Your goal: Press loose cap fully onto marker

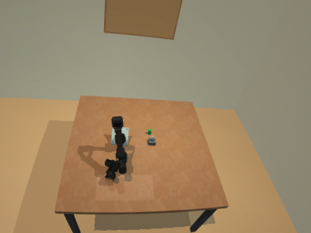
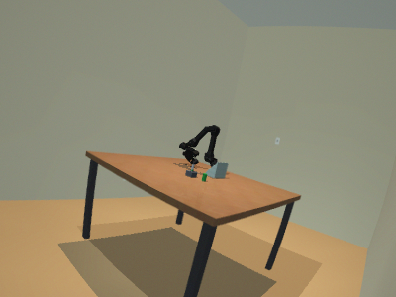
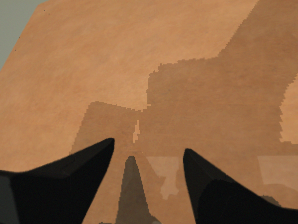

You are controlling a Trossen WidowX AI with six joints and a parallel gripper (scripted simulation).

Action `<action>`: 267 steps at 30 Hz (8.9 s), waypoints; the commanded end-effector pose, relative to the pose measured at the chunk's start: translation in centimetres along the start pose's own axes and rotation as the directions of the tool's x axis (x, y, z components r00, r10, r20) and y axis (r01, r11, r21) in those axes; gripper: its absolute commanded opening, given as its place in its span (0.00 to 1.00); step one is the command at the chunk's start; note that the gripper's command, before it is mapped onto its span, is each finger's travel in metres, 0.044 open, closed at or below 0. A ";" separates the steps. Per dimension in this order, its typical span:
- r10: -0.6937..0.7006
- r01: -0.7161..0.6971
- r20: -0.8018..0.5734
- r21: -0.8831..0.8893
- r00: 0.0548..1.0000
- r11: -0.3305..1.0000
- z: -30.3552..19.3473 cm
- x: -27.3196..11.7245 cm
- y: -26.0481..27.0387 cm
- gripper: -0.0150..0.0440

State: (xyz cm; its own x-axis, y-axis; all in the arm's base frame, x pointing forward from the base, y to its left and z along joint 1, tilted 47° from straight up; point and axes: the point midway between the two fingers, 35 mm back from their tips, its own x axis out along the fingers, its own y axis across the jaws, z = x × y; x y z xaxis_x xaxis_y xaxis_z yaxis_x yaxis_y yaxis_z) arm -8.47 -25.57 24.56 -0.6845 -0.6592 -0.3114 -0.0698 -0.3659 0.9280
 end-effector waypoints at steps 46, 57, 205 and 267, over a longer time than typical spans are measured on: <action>-0.559 -0.489 -0.560 0.288 0.611 -0.823 -17.0 -42.4 -33.7 0.69; -0.388 0.169 -0.588 0.676 0.709 -0.717 -6.9 -42.8 -42.5 0.69; -0.381 0.173 -0.590 0.674 0.712 -0.718 -11.6 -40.3 -31.9 0.25; -0.379 0.174 -0.591 0.672 0.712 -0.720 -14.1 -37.1 -33.5 0.25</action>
State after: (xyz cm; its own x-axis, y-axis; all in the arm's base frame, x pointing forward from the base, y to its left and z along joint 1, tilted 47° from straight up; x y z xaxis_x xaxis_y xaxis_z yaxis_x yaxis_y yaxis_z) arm 29.58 2.05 2.17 -0.0292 -0.7148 -0.6987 -0.5509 0.5948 -0.5855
